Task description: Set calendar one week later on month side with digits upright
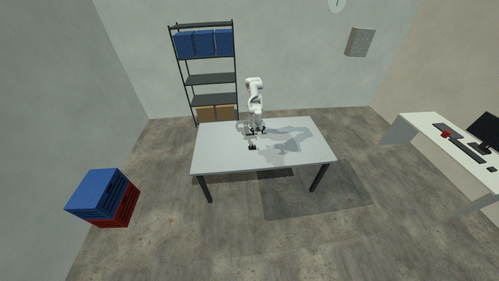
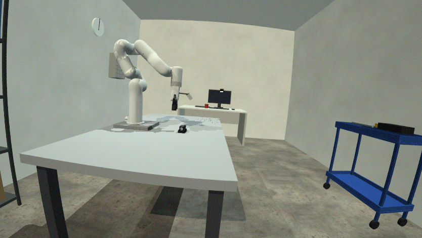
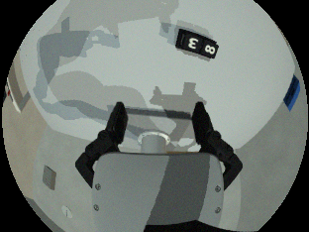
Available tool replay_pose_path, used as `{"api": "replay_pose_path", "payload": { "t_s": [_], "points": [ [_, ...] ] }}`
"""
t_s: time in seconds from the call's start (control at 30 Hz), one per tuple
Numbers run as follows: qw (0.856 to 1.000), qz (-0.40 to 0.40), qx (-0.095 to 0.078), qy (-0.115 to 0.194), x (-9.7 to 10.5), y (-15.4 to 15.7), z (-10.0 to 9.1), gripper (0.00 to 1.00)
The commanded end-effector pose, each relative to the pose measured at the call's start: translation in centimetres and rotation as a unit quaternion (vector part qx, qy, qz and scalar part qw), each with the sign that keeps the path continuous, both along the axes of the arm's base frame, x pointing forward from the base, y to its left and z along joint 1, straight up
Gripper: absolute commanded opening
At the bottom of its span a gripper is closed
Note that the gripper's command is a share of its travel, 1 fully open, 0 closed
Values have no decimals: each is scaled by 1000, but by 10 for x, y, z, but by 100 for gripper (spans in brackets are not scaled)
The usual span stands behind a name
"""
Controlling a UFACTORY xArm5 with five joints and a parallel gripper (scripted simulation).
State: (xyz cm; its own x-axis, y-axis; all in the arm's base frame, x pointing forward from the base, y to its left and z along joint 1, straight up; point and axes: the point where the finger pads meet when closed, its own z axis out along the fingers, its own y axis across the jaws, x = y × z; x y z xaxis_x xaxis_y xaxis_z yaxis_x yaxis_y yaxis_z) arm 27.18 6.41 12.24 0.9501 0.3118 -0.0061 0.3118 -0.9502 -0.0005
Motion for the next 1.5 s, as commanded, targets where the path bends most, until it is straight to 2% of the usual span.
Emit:
{"api": "replay_pose_path", "payload": {
  "t_s": [0.0,0.23,0.33,0.4,0.43,0.53,0.57,0.73,0.77,0.83,0.9,1.03,1.13,1.27,1.47],
  "points": [
    [997,-76,1,-3,-8,4,0,100],
    [979,-203,0,-3,-22,10,-4,100],
    [977,-215,0,-3,-24,10,-4,100],
    [961,-277,0,-3,-31,13,-6,100],
    [961,-277,0,-3,-31,13,-6,100],
    [944,-331,0,-3,-38,15,-8,100],
    [943,-334,0,-3,-38,15,-8,100],
    [906,-424,-1,-3,-49,18,-12,100],
    [904,-428,-1,-3,-49,18,-12,100],
    [885,-465,-1,-3,-54,19,-14,100],
    [885,-465,-1,-3,-54,19,-14,100],
    [855,-518,-1,-3,-60,21,-16,100],
    [841,-542,-1,-3,-63,21,-18,100],
    [831,-556,-1,-3,-65,22,-18,100],
    [830,-558,-1,-3,-65,22,-18,100]
  ]
}}
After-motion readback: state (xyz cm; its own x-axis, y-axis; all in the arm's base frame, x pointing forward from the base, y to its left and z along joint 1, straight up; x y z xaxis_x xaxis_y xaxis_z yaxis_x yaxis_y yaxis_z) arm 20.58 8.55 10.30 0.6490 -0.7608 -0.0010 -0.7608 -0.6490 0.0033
